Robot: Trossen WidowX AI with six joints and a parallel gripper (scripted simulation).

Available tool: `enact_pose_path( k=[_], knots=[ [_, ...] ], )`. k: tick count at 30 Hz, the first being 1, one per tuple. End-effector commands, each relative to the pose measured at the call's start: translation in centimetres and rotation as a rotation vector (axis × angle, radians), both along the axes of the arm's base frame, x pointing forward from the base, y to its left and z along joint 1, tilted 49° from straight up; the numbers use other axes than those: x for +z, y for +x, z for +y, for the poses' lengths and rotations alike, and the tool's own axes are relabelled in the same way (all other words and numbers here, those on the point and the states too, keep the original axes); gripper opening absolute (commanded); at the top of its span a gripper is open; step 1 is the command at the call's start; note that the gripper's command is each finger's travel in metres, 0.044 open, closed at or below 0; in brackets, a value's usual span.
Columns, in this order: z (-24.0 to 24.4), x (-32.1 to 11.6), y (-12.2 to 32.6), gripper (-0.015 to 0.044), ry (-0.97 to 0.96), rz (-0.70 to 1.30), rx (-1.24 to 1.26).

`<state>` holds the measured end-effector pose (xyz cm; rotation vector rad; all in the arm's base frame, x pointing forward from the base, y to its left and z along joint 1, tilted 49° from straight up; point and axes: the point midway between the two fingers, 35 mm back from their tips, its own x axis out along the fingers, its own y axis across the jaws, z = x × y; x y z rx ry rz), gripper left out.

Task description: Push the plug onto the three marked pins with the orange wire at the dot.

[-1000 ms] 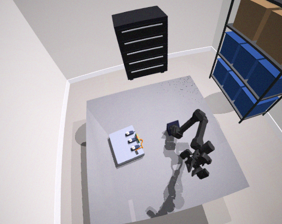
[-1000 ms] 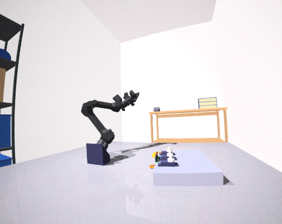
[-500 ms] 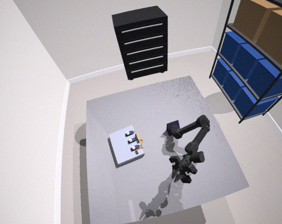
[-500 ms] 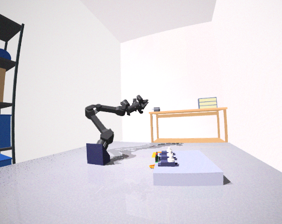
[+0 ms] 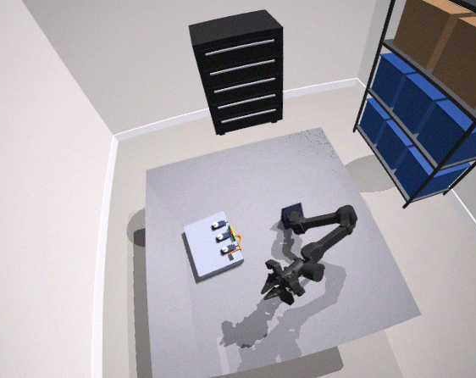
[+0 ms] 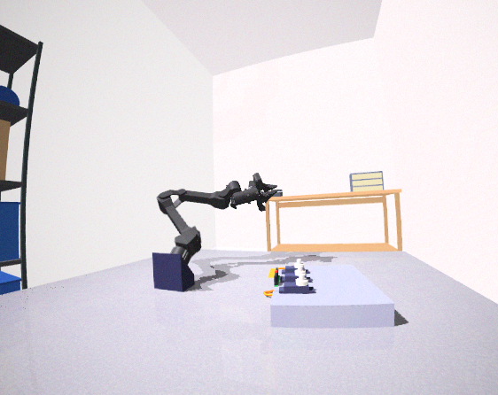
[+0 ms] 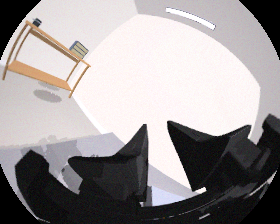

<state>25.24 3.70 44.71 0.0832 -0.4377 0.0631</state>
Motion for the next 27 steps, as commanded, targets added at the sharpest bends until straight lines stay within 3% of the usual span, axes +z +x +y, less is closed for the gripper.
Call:
enact_pose_path(
  k=[1, 13, 27],
  knots=[
    [-0.5, -3.1, 2.1, 0.0115, -0.036, 0.099, -0.015],
    [-3.5, -11.6, 6.1, 0.0115, -0.080, 0.366, -0.062],
    [-3.0, -16.0, 9.9, 0.0115, 0.072, 0.670, 0.056]
  ],
)
